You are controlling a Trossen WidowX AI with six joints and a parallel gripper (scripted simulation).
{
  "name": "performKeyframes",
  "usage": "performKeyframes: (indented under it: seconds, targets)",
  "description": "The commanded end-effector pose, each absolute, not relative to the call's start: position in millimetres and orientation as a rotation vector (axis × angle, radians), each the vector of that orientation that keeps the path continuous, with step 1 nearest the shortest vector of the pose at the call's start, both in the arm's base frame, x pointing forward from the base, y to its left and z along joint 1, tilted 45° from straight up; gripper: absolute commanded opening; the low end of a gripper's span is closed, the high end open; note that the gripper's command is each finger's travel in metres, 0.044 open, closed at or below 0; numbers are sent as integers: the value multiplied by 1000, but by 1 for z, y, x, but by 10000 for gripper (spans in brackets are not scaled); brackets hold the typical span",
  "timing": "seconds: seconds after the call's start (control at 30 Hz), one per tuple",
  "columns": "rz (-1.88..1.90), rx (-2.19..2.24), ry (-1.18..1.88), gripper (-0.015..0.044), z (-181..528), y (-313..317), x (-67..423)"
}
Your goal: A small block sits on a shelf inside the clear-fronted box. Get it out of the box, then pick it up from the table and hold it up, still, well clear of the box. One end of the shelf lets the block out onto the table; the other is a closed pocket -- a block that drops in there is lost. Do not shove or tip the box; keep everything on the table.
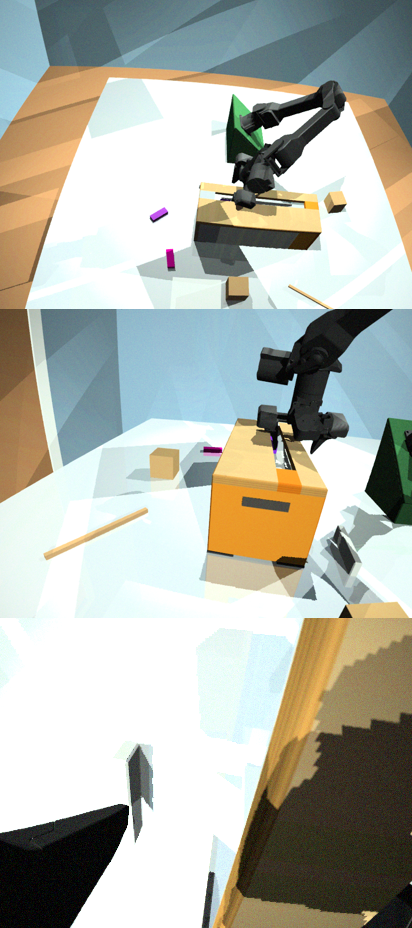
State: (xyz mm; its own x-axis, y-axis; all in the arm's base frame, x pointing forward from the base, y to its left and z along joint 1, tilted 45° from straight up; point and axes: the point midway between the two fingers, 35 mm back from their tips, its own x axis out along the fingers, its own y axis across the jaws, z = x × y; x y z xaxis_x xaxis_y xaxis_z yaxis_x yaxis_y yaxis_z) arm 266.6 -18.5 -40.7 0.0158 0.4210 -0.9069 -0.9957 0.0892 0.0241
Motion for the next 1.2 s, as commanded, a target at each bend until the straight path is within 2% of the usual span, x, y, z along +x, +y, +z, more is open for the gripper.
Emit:
performKeyframes:
  seconds: [0.0,0.5,0.77,1.0,1.13,1.17]
  targets:
    - [1321,-823,932,400,-50,-28,265]
    - [1321,-824,933,400,-69,-47,263]
    - [1319,-817,937,400,-21,-89,261]
    - [1307,-818,935,400,-23,-88,263]
    - [1131,-589,1070,295,-22,-99,261]
    - [1064,-496,1115,285,-23,-100,260]
